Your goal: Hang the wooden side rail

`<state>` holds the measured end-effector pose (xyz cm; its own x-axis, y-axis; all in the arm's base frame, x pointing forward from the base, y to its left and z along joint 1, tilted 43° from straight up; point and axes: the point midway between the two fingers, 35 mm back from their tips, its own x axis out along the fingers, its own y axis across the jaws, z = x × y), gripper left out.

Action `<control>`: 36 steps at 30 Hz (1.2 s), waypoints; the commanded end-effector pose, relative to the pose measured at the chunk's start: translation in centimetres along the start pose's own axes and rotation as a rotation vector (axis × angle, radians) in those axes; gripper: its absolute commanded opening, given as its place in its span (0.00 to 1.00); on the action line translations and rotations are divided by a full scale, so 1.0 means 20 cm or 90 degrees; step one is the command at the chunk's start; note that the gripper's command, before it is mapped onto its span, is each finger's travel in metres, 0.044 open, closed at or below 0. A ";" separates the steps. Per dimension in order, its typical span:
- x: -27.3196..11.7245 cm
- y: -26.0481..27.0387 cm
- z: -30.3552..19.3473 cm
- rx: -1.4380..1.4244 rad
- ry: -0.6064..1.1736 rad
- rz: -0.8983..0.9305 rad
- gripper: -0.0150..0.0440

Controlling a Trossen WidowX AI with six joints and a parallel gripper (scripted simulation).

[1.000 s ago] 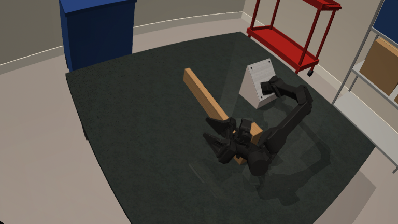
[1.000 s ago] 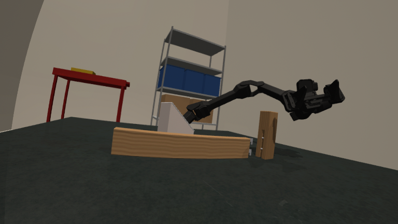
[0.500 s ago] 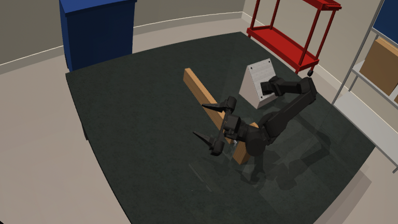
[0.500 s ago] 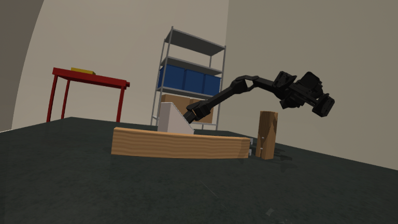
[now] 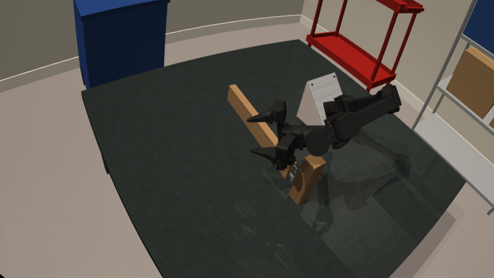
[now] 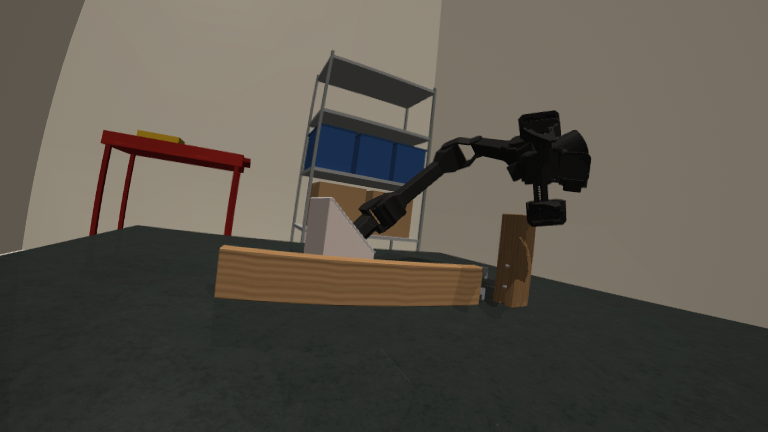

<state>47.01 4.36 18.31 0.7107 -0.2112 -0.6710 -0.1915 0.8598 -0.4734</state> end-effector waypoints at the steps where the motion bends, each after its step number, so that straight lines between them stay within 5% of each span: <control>1: -0.07 0.03 -0.22 -0.326 -0.041 0.134 1.00; 9: -0.21 0.15 -0.43 -0.675 -0.210 0.260 1.00; 16: -0.33 0.19 -0.53 -0.887 -0.386 0.256 1.00; 26: -0.56 0.36 -0.70 -1.117 -0.694 0.164 1.00; 32: -0.73 0.45 -0.74 -1.259 -0.889 -0.012 1.00; 36: -0.75 0.46 -0.75 -1.276 -0.910 -0.040 1.00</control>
<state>29.06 7.00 14.86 0.4544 0.6698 -0.5873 -0.1584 -0.5881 -0.7932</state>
